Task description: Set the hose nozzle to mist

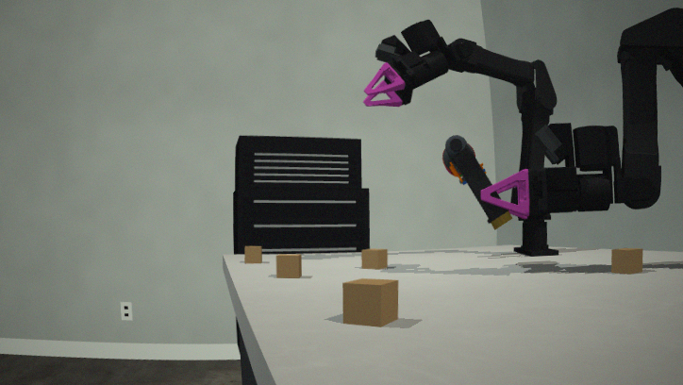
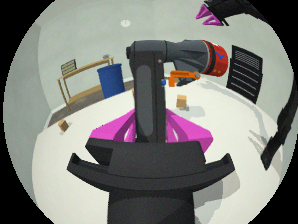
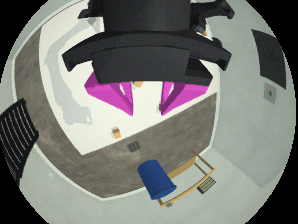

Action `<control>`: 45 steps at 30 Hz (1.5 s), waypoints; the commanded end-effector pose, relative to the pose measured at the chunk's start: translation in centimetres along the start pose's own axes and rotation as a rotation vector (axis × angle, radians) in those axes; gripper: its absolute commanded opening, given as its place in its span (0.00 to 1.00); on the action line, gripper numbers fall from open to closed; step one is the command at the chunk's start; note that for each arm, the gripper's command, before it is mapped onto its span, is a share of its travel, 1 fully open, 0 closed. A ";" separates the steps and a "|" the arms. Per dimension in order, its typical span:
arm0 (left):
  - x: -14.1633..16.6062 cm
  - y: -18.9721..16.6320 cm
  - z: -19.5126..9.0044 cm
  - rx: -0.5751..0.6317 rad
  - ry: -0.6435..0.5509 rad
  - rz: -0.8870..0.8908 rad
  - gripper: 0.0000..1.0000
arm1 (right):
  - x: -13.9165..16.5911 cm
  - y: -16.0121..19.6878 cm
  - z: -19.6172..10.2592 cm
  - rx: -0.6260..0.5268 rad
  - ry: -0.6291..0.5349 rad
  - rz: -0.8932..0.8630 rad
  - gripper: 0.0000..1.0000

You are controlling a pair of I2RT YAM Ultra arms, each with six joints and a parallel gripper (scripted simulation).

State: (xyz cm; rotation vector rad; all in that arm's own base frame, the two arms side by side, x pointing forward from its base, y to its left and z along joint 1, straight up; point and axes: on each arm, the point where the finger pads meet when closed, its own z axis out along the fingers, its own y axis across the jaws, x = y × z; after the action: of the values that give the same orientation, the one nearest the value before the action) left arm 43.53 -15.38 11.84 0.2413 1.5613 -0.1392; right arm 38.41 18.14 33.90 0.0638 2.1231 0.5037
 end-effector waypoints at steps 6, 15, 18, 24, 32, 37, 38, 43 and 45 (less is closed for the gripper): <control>-5.8 0.2 0.9 -0.010 -0.189 -0.037 0.35 | -6.6 -3.0 -3.5 -0.026 -0.303 -0.124 0.38; -5.8 0.2 0.9 -0.010 -0.189 -0.037 0.35 | -9.0 -6.9 -6.0 0.056 -0.455 -0.213 0.38; -5.8 0.2 0.9 -0.010 -0.189 -0.037 0.35 | -9.8 -8.5 -7.4 0.095 -0.518 -0.259 0.38; -5.8 0.2 0.9 -0.010 -0.189 -0.037 0.35 | -10.8 -11.0 -9.7 0.172 -0.618 -0.342 0.38; -5.8 0.2 0.9 -0.010 -0.189 -0.037 0.35 | -11.1 -13.0 -11.5 0.240 -0.672 -0.374 0.38; -6.5 0.3 0.8 -0.011 -0.201 -0.039 0.35 | -12.0 -12.7 -12.6 0.241 -0.693 -0.342 0.38; -6.7 0.3 0.8 -0.011 -0.201 -0.039 0.35 | -11.9 -12.8 -12.0 0.241 -0.682 -0.340 0.38; -6.8 0.3 0.8 -0.010 -0.195 -0.039 0.35 | -11.5 -12.7 -11.4 0.231 -0.666 -0.341 0.38; -6.9 0.3 0.8 -0.010 -0.192 -0.038 0.35 | -11.5 -12.5 -11.0 0.229 -0.660 -0.345 0.38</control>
State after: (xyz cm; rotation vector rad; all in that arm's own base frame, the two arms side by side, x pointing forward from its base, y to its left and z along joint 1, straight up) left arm 43.52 -15.37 12.84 0.2363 1.5443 -0.1423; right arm 38.09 -0.02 40.87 -0.0007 1.5613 0.0072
